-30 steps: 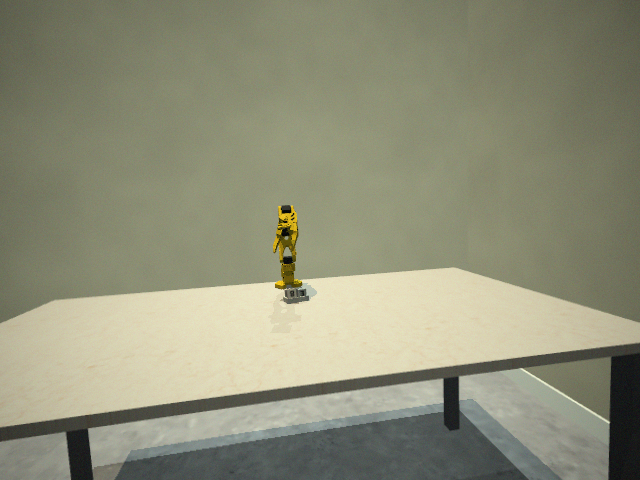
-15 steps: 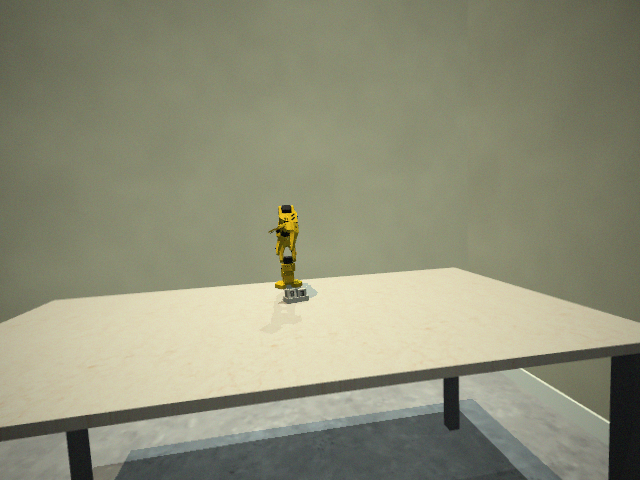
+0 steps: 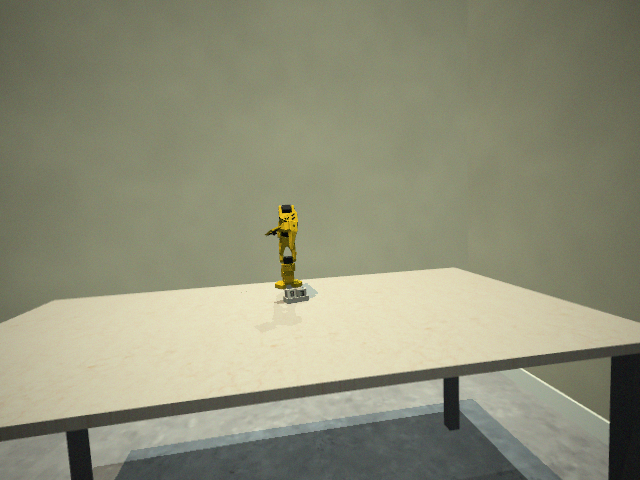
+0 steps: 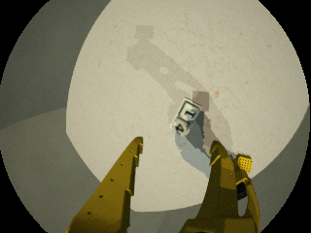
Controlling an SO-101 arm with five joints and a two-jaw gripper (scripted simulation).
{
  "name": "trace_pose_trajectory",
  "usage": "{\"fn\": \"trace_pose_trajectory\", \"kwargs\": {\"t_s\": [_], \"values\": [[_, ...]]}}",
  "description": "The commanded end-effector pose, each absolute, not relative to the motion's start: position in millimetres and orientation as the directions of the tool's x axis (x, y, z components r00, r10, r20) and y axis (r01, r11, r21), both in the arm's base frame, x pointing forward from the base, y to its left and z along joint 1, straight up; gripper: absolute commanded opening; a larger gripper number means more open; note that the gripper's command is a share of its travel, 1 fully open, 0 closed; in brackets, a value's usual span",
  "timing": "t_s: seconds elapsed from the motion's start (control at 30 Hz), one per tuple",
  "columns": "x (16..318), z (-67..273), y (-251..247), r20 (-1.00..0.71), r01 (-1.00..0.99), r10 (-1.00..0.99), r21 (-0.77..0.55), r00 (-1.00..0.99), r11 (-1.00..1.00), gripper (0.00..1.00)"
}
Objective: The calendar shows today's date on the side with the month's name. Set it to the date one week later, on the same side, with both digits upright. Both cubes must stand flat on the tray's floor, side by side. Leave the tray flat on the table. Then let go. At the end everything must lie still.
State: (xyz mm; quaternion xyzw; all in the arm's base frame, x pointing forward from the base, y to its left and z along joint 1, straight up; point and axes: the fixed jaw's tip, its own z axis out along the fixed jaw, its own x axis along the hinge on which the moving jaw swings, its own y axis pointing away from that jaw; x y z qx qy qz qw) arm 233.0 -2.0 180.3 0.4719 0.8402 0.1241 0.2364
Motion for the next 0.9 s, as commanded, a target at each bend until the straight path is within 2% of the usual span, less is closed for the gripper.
{"fn": "trace_pose_trajectory", "kwargs": {"t_s": [0.0,0.3,0.87], "values": [[234.5,188.4,-0.6,-0.261,0.745,0.884,0.475,-0.388,0.468,0.35],[235.9,188.8,-1.1,-0.216,0.777,0.924,0.499,-0.317,0.383,0.35],[236.5,189.0,-1.3,-0.198,0.788,0.937,0.507,-0.289,0.350,0.35]]}}
